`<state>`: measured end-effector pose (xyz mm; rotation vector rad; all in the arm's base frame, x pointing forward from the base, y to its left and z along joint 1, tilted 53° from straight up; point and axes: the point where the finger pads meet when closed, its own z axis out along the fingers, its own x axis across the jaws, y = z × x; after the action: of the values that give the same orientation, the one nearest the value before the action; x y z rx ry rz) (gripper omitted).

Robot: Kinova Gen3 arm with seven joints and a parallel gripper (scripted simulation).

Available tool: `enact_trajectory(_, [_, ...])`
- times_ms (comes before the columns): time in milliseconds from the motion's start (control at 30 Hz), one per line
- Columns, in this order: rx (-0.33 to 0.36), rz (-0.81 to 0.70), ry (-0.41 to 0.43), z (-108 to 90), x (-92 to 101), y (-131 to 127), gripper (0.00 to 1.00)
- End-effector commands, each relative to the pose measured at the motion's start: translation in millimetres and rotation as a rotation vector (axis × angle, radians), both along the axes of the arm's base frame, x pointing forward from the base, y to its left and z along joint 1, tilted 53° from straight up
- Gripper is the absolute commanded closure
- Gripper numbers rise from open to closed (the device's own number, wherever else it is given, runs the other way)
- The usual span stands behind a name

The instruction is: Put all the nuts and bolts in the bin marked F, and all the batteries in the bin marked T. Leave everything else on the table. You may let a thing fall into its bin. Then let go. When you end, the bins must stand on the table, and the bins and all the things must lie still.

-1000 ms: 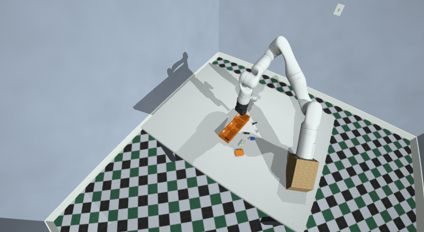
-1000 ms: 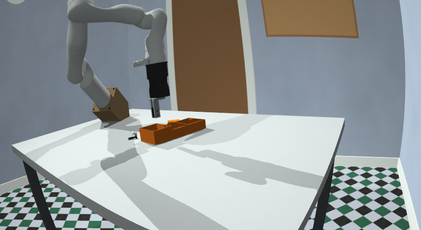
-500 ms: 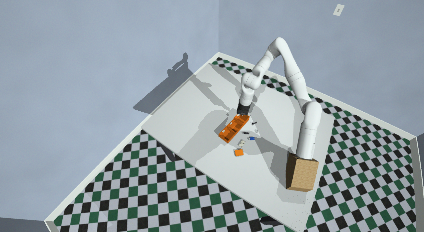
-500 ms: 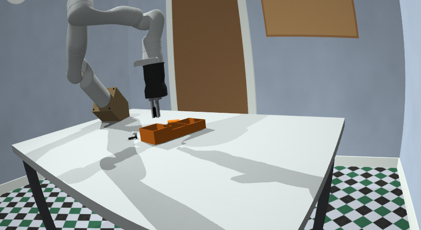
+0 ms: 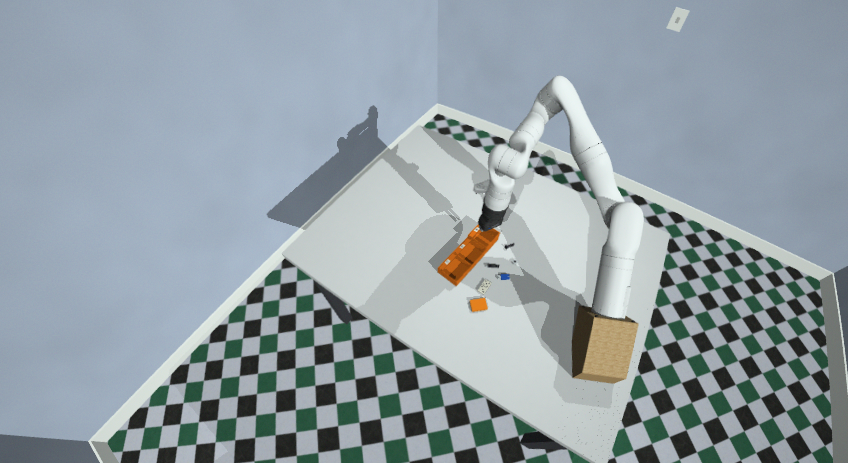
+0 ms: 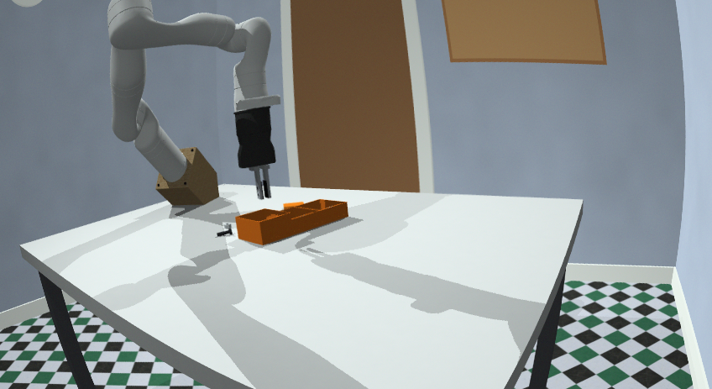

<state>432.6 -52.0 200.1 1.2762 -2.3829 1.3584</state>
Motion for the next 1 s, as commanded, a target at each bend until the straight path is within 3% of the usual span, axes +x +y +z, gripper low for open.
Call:
enact_trajectory(0, [-0.038, 0.084, 0.127, 0.4, 0.3, -2.9, 0.69])
enact_trajectory(67, [-0.038, 0.084, 0.127, 0.4, 0.3, -2.9, 0.69])
enact_trajectory(100, [-0.071, 0.152, 0.222, 0.4, 0.2, -2.9, 0.69])
enact_trajectory(233, [-0.104, 0.225, 0.344, 0.5, 0.3, -2.9, 0.69])
enact_trajectory(467, [-0.104, 0.225, 0.344, 0.4, 0.3, -2.9, 0.69])
enact_trajectory(967, [-0.104, 0.225, 0.344, -20.5, 8.9, -29.2, 0.69])
